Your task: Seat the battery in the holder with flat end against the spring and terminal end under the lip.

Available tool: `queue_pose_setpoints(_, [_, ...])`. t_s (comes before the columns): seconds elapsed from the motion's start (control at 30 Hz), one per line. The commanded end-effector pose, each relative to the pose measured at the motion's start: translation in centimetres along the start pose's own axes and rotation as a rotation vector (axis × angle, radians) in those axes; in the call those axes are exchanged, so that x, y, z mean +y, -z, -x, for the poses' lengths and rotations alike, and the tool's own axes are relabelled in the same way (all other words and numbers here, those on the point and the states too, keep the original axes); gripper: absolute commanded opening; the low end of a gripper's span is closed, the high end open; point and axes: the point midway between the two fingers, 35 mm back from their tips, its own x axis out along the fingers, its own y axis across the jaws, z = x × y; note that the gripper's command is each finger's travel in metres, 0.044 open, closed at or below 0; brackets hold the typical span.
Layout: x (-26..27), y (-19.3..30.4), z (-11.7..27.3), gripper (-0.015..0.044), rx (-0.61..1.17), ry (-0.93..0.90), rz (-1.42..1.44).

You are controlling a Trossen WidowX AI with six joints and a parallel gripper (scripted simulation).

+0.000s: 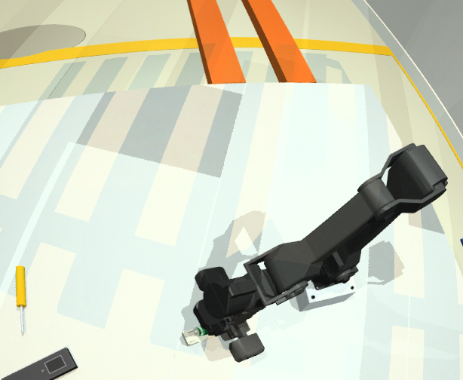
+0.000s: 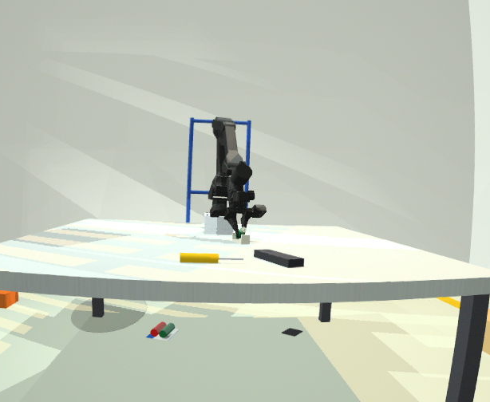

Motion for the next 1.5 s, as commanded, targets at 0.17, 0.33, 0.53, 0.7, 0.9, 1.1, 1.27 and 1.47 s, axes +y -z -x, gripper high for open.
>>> queue_pose_setpoints(0.17, [-0.04, 0.45, -0.43, 0.0058, 0.077, 0.002, -0.003])
queue_pose_setpoints(0.33, [-0.04, 0.37, -0.54, 0.0058, 0.106, 0.002, -0.003])
queue_pose_setpoints(0.53, [-0.04, 0.27, -0.67, 0.0058, 0.142, 0.002, -0.003])
queue_pose_setpoints(0.7, [-0.04, 0.2, -0.78, 0.0058, 0.172, 0.002, -0.003])
queue_pose_setpoints(0.9, [-0.04, 0.11, -0.9, 0.0058, 0.208, 0.002, -0.003])
queue_pose_setpoints(1.1, [-0.05, 0.03, -1.0, 0.0058, 0.244, 0.002, -0.003])
queue_pose_setpoints(1.27, [-0.05, -0.03, -1.09, 0.0058, 0.274, 0.002, -0.004])
queue_pose_setpoints(1.47, [-0.05, -0.1, -1.19, 0.0058, 0.31, 0.002, -0.004])
